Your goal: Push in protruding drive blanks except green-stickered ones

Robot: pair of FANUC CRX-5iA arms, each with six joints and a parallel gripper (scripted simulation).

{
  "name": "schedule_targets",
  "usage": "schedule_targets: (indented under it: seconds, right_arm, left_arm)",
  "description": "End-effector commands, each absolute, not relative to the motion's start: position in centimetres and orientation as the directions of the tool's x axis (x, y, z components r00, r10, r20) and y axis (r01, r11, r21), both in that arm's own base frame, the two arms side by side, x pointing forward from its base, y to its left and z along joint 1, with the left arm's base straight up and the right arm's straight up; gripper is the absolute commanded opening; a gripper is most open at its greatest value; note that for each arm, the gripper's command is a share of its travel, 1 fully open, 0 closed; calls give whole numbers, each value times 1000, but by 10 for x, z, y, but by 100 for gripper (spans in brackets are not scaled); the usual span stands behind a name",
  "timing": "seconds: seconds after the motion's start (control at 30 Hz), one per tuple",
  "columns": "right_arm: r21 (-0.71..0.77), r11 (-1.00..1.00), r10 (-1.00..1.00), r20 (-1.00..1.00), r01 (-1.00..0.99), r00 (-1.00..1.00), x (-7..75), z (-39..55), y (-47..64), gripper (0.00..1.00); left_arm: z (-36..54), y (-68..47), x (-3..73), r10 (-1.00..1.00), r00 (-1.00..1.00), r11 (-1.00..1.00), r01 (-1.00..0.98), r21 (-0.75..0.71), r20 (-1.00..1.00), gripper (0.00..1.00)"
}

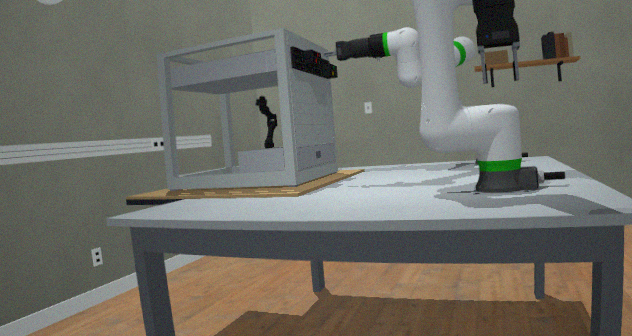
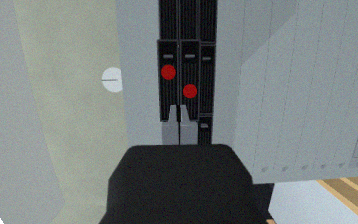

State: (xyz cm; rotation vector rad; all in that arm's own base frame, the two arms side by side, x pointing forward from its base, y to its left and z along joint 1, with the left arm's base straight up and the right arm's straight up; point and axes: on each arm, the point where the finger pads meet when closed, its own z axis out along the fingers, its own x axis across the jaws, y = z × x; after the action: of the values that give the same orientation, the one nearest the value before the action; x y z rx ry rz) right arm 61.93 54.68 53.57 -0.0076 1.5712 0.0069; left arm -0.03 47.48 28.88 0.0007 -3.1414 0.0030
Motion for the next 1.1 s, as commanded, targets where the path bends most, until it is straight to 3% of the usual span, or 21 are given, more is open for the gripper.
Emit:
schedule_targets:
  seconds: [0.0, 1.07]
  right_arm:
    - [1, 1000, 1, -1000, -9, 1, 619, 537, 546, 0]
    - [1, 1000, 1, -1000, -9, 1, 618, 535, 532, 0]
  left_arm:
    - [290, 475, 0, 0, -1000, 1000, 0, 0, 0, 100]
    - [290, 475, 0, 0, -1000, 1000, 0, 0, 0, 100]
